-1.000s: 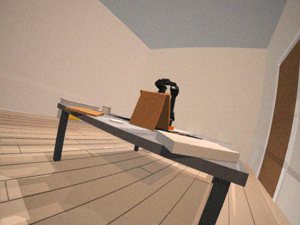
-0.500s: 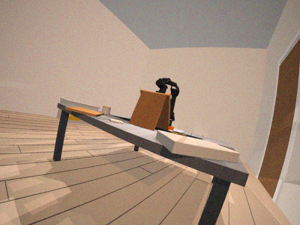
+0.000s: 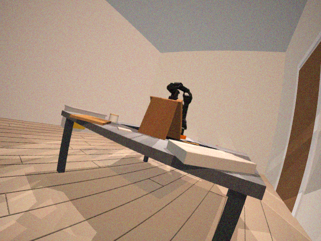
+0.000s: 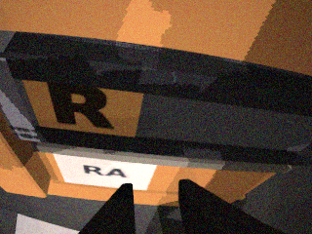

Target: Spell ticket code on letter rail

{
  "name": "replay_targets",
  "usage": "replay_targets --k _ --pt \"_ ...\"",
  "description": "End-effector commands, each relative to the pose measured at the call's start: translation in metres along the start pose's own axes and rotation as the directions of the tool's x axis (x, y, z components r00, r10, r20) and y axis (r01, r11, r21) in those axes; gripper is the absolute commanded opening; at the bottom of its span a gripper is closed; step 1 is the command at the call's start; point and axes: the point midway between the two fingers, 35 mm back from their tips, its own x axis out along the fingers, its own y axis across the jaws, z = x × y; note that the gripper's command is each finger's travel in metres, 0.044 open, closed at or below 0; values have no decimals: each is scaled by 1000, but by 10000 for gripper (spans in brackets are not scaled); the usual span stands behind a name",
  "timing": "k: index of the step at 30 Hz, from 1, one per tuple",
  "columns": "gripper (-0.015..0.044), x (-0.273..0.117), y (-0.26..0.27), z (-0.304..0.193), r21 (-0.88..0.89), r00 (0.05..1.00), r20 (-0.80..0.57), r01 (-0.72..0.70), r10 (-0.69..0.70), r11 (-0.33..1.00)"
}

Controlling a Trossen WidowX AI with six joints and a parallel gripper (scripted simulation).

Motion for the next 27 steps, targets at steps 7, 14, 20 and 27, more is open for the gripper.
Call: replay_targets --k 7,14,20,27 --pt "341 -82 -10 -31 -701 983 182 136 -8 700" --pt "440 -120 -7 -54 -909 963 267 260 -25 324" --pt "440 -136 -3 -65 -944 952 304 306 -36 127" --pt "440 -136 -3 -65 -944 952 304 306 -36 127"
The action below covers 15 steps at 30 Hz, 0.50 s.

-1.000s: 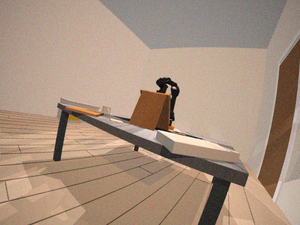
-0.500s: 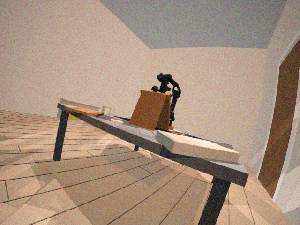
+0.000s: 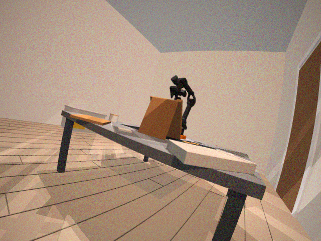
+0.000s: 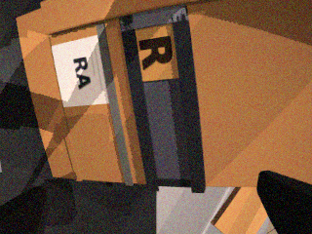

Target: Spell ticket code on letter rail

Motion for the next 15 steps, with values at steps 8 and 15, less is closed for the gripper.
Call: replay_targets --k 8,15 --pt "440 -18 4 2 -142 999 -1 47 -48 989" --pt "414 -18 3 3 -138 999 1 49 -50 989"
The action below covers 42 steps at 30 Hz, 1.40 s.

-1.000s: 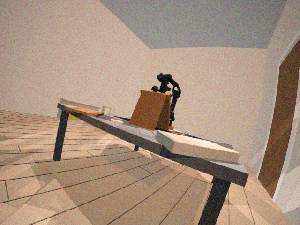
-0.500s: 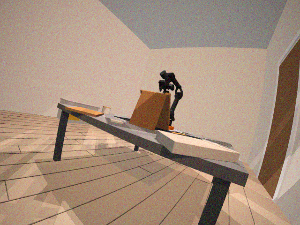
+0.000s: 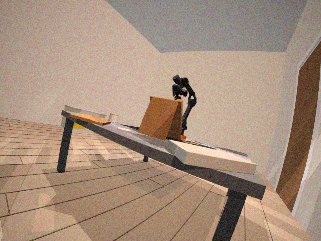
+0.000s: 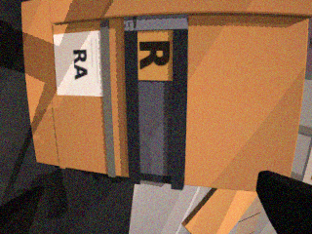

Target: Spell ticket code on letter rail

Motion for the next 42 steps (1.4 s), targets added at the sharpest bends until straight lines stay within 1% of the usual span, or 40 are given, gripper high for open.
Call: replay_targets --k 1,3,5,9,13,17,19,24,27,34,42 --pt "387 1 -4 3 10 1000 11 10 -10 1000" --pt "340 6 -10 8 47 1000 25 18 -19 999" --pt "340 14 -14 12 130 999 40 5 -10 992" --pt "340 41 -24 33 397 996 85 -57 25 916" --pt "340 68 -32 58 636 990 125 -130 64 760" --pt "340 94 -34 89 819 982 158 -190 106 541" --pt "340 101 -34 97 858 979 165 -202 118 473" --pt "340 115 -23 123 881 967 187 -242 170 407" --pt "340 125 -15 139 909 959 194 -255 207 328" --pt "340 156 2 171 983 940 179 -186 290 -5" --pt "340 185 25 203 939 920 142 -10 364 -342"
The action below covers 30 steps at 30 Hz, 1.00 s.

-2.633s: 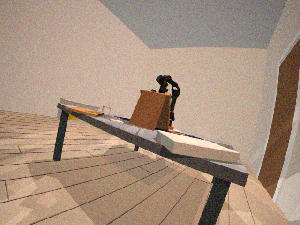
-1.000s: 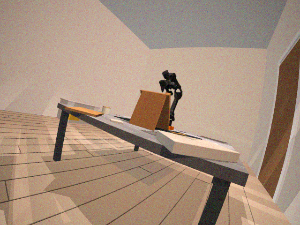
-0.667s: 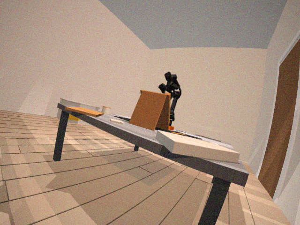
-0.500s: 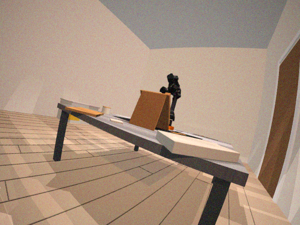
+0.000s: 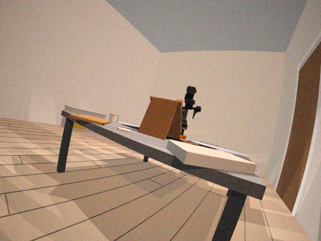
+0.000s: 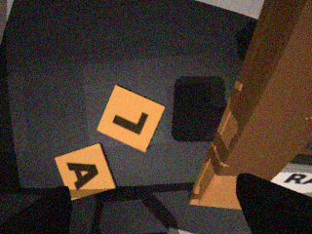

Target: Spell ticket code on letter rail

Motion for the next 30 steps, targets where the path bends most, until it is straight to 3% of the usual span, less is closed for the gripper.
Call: replay_targets --k 1,10,19,30 --pt "340 56 37 -19 458 993 -113 87 -39 885" --pt "340 94 62 -39 764 980 -176 195 -91 616" --pt "340 125 81 -63 925 964 -220 254 -148 284" --pt "340 126 85 -64 927 964 -220 255 -149 276"
